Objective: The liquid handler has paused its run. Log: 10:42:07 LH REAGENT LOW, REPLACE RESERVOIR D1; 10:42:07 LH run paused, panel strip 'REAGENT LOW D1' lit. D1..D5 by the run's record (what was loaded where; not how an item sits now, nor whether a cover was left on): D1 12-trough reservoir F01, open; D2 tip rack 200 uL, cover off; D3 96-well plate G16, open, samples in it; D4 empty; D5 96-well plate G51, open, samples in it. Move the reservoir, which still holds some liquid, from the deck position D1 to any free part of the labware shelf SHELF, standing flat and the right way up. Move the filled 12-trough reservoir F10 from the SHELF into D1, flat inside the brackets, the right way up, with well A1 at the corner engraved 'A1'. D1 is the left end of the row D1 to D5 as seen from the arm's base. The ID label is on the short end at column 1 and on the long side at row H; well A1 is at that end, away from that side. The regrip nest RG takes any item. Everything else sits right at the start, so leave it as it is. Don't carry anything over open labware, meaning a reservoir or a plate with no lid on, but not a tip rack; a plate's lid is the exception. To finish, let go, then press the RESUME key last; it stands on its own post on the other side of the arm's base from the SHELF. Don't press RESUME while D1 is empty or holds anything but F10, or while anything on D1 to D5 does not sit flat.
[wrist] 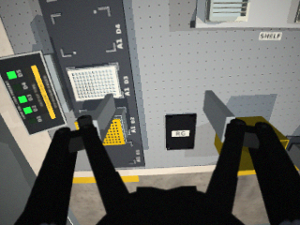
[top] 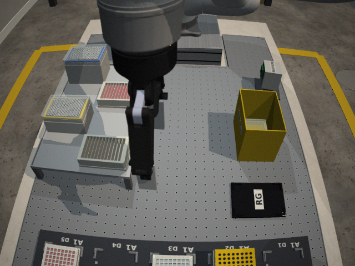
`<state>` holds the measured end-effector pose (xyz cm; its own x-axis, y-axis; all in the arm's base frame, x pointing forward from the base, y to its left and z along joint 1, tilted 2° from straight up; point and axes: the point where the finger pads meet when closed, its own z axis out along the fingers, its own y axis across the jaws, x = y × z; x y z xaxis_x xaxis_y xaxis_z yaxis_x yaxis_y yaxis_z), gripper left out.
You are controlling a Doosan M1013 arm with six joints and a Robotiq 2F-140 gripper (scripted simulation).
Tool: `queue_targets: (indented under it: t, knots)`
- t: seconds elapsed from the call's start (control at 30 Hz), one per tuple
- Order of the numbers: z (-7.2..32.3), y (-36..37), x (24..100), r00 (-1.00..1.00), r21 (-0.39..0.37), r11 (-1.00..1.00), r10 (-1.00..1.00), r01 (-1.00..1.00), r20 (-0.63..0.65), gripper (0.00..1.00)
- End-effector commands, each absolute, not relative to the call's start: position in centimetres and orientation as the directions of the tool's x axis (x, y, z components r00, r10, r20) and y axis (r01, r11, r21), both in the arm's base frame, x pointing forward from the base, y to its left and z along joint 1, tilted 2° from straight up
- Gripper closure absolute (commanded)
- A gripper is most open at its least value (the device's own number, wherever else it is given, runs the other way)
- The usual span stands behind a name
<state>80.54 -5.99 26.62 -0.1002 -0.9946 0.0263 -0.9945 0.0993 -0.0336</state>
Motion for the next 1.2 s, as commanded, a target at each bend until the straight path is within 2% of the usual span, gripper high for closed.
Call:
queue_targets:
  t: [0.0,0.13,1.17]
  knots:
    - [26.6,-5.1,80.6,-0.1,-0.034,0.099,-0.995,-0.995,0.026,0.23]
    - [26.6,-5.1,80.6,-0.1,-0.034,0.099,-0.995,-0.995,0.026,0.23]
    - [26.2,-4.4,67.1,-0.1,-0.034,0.099,-0.995,-0.995,0.026,0.23]
